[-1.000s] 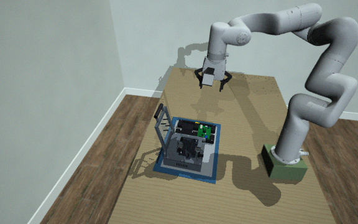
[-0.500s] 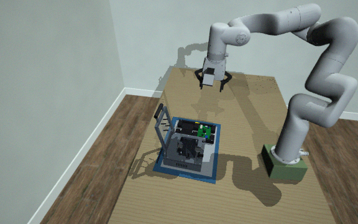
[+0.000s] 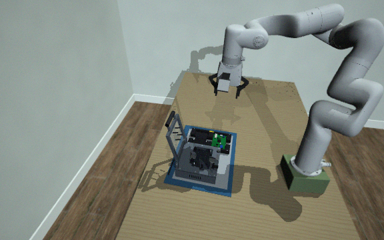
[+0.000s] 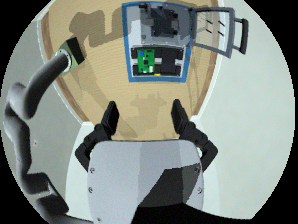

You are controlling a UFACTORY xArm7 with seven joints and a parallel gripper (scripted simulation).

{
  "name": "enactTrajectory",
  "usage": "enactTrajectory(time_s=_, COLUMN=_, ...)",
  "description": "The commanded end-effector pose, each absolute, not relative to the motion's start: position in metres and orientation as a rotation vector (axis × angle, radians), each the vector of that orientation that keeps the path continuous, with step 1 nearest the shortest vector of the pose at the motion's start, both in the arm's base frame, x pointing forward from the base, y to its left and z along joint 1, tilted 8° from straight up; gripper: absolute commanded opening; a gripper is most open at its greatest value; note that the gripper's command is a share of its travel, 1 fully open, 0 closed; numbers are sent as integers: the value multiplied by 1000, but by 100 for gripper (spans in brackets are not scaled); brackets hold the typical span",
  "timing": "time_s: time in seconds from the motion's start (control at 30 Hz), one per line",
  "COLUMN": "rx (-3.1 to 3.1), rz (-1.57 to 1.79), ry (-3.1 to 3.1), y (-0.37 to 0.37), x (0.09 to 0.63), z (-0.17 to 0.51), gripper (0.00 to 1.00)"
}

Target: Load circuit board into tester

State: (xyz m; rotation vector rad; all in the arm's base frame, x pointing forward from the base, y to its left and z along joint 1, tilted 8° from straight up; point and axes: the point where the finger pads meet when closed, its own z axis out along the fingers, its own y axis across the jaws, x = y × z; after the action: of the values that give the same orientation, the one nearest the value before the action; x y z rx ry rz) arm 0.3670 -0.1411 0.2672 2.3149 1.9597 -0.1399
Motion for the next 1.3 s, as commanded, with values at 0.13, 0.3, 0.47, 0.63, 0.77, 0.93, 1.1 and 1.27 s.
enactTrajectory(time_s=0.13, rx=2313, rz=-136, ry=1958, y=-141, x=368, z=269, gripper=100)
enactTrajectory(time_s=0.3, rx=2313, rz=-136, ry=1958, y=-141, x=368, z=269, gripper=100)
enactTrajectory(time_s=0.47, rx=2313, rz=-136, ry=1958, y=-141, x=368, z=269, gripper=100)
enactTrajectory(time_s=0.63, rx=2313, rz=-136, ry=1958, y=-141, x=368, z=269, gripper=100)
enactTrajectory(time_s=0.77, rx=2313, rz=-136, ry=1958, y=-141, x=368, z=269, gripper=100)
enactTrajectory(time_s=0.93, rx=2308, rz=-137, ry=1965, y=-141, x=368, z=269, gripper=100)
enactTrajectory(time_s=1.1, rx=2265, rz=-141, ry=2018, y=-141, x=368, z=269, gripper=100)
enactTrajectory(time_s=1.27, rx=2207, rz=-145, ry=2085, y=-141, x=368, z=269, gripper=100)
